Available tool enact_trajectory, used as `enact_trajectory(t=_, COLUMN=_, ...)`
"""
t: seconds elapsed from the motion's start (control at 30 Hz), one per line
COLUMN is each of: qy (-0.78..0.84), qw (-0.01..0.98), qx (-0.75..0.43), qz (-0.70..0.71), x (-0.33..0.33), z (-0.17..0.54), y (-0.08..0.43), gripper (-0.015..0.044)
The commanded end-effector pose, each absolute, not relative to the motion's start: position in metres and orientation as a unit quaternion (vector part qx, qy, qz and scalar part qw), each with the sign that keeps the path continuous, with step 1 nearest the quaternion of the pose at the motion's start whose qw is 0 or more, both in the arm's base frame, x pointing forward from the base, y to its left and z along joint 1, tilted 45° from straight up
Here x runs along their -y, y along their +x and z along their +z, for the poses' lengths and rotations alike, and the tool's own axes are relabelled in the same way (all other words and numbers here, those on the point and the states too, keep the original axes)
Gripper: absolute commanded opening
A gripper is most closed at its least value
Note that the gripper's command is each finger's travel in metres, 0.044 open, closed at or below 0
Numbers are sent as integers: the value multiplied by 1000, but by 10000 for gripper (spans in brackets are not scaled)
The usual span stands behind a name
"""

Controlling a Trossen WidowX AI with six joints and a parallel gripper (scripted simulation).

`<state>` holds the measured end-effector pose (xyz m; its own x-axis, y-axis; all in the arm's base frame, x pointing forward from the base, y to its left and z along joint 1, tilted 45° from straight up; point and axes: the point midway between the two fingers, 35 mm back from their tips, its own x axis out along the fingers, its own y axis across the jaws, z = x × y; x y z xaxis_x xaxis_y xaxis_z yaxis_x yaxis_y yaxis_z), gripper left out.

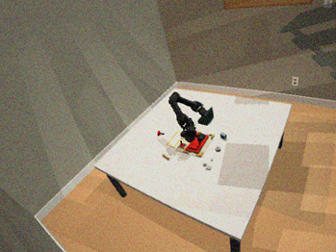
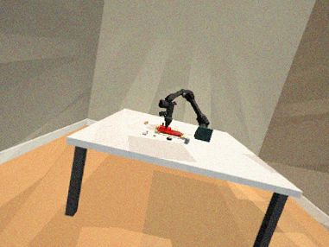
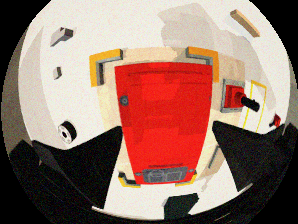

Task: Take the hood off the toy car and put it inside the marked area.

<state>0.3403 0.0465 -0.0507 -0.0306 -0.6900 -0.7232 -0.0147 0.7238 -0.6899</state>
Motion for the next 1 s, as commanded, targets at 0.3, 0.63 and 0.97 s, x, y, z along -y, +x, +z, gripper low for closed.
enact_trajectory(t=0.3, qy=-267, qw=644, qx=-668, qz=-261, x=-42, z=-55, y=340, gripper=440)
enact_trajectory(t=0.63, qy=-267, qw=644, qx=-668, qz=-261, x=-38, z=-59, y=340, gripper=440)
enact_trajectory(t=0.97, qy=-264, qw=644, qx=-668, qz=-262, x=-37, z=-60, y=340, gripper=361)
